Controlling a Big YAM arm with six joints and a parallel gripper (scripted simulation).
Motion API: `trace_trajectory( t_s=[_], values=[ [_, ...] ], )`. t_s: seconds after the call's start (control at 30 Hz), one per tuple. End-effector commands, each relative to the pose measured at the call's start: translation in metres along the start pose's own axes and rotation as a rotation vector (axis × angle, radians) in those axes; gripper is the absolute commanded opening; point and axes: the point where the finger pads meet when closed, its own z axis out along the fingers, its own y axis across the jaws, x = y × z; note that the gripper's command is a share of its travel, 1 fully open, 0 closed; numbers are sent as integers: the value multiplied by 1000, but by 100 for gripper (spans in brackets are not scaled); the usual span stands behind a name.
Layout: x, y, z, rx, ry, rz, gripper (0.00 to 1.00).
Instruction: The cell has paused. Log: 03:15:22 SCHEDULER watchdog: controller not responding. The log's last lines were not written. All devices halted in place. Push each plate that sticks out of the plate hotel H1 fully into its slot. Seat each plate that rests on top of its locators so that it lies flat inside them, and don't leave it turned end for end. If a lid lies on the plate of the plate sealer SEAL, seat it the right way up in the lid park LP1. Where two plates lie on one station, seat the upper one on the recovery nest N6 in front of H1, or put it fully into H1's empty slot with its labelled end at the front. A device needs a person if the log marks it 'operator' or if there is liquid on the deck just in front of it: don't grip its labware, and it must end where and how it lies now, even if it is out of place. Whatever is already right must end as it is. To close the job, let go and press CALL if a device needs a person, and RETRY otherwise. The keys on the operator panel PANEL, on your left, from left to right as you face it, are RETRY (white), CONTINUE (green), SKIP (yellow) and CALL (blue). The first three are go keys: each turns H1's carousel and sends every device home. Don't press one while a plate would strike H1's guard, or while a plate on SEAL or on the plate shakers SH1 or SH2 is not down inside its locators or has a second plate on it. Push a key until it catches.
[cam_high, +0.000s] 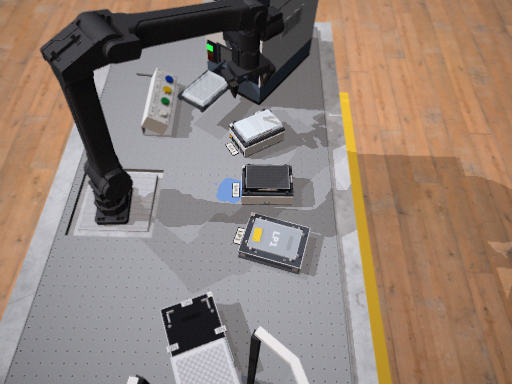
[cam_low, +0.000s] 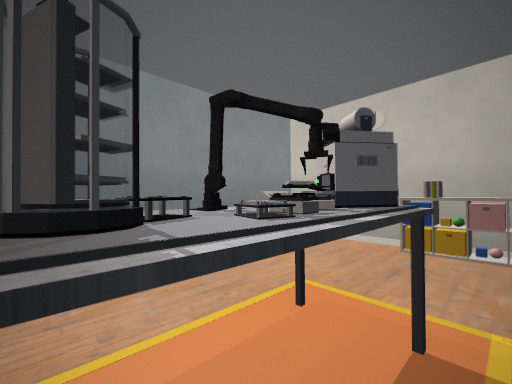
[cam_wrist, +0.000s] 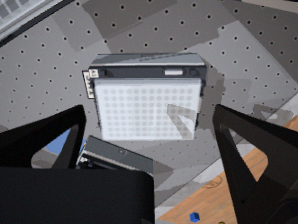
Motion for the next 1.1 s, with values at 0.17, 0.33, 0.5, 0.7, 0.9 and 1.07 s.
trace_trajectory(
  t_s=[0.17, 0.33, 0.5, 0.7, 0.9, 1.07],
  values=[
    [-1, -10, -8, 25, -4, 1, 100],
    [-1, -10, -8, 25, -4, 1, 100],
    [-1, -10, -8, 25, -4, 1, 100],
    [-1, -10, -8, 25, -4, 1, 100],
    [1, -18, -15, 22, -4, 1, 100],
    [0, -15, -45, 56, -10, 3, 100]
  ],
)
